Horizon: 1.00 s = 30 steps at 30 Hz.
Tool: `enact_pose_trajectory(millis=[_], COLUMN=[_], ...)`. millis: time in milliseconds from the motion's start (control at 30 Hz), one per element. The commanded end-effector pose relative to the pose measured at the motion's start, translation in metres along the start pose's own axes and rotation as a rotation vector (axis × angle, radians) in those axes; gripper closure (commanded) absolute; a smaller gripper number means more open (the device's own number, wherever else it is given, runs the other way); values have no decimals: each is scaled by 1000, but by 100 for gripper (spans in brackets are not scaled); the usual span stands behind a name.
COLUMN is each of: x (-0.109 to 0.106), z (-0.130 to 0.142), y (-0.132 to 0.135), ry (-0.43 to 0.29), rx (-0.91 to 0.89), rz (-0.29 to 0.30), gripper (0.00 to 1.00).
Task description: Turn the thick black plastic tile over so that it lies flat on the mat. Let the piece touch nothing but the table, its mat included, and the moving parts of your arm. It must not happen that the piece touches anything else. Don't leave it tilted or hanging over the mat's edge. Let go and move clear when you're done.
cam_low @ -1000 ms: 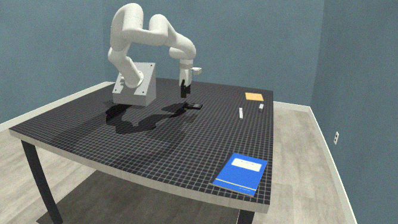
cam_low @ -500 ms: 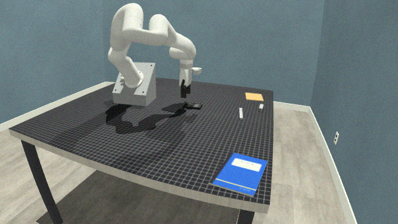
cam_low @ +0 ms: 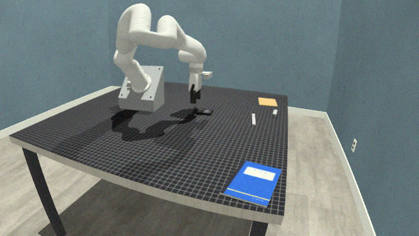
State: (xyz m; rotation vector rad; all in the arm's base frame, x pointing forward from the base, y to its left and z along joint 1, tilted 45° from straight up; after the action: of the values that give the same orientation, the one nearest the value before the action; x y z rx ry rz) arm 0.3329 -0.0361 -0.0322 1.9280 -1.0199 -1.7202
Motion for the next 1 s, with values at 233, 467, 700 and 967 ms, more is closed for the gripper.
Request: enact_pose_trajectory(millis=[233,467,700,967], x=[8,13,22,27], z=[0,0,0,0], y=[-1,-1,-1,-1], ry=[3,3,3,3], rx=[0,0,0,0], rz=[-3,-3,-3,-3], gripper=[8,8,8,8])
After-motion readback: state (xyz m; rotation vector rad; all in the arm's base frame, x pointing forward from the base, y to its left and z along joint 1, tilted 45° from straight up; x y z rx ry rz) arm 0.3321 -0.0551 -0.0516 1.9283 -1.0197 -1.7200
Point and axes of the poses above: the point where the finger pads meet when closed, its own x axis out along the fingers, its own y axis across the jaws, z = x × y, the point moved 2 cm from there along -x, back along the fingers, and after that the axes turned 14 degrees about x, right-handed, at the moved point
